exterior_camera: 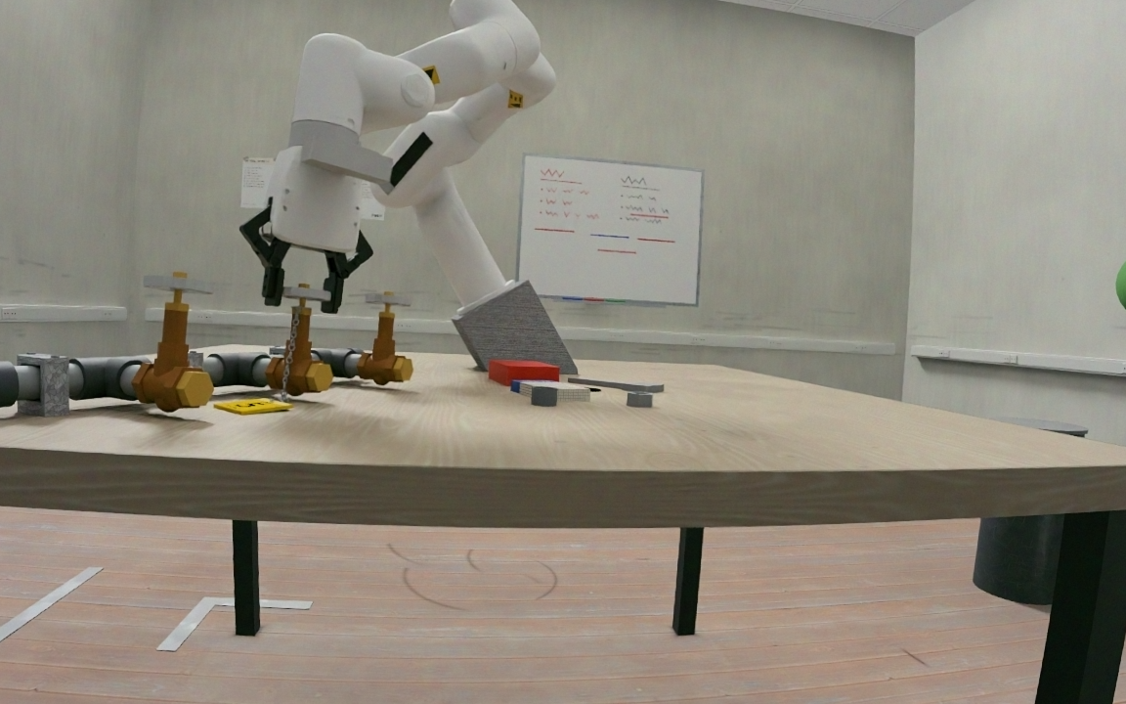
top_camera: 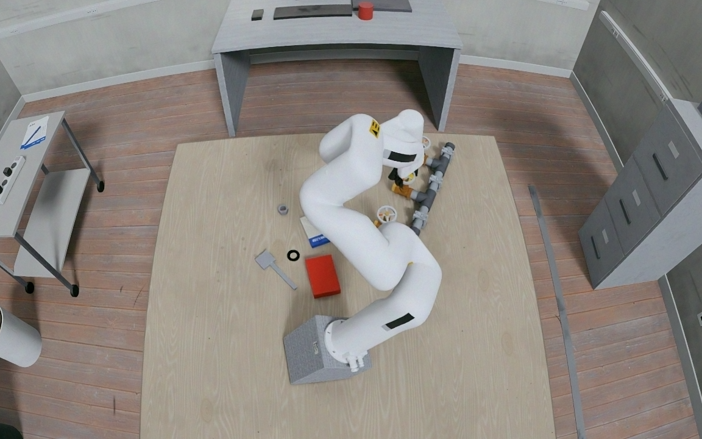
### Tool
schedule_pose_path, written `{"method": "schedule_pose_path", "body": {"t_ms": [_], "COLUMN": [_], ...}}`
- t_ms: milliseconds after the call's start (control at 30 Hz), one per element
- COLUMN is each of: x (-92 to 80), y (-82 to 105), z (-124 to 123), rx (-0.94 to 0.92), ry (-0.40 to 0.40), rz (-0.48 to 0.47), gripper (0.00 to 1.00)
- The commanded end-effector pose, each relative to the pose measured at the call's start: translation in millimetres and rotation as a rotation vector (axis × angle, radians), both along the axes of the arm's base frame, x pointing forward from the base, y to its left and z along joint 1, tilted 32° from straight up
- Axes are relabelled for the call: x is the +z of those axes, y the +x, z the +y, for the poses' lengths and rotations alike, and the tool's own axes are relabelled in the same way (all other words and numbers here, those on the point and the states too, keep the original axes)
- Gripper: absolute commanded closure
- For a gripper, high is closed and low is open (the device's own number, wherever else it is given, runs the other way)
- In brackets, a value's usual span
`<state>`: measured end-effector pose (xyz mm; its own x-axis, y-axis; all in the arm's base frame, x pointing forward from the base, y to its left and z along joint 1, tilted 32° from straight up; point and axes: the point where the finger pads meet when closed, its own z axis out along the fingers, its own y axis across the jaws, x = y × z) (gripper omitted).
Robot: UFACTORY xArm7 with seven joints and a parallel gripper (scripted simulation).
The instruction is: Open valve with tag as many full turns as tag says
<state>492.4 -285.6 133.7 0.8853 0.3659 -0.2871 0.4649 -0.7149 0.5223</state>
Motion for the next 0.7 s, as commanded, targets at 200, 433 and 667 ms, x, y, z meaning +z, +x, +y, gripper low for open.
{"method": "schedule_pose_path", "body": {"t_ms": [200,433,667], "x": [2.2,2.2,2.2], "y": [2.8,2.8,2.8], "z": [1.9,1.9,1.9], "rx": [0.480,0.658,0.685], "ry": [0.018,0.022,0.021], "rz": [0.308,0.427,0.447], "gripper": [1.00,1.00,1.00]}}
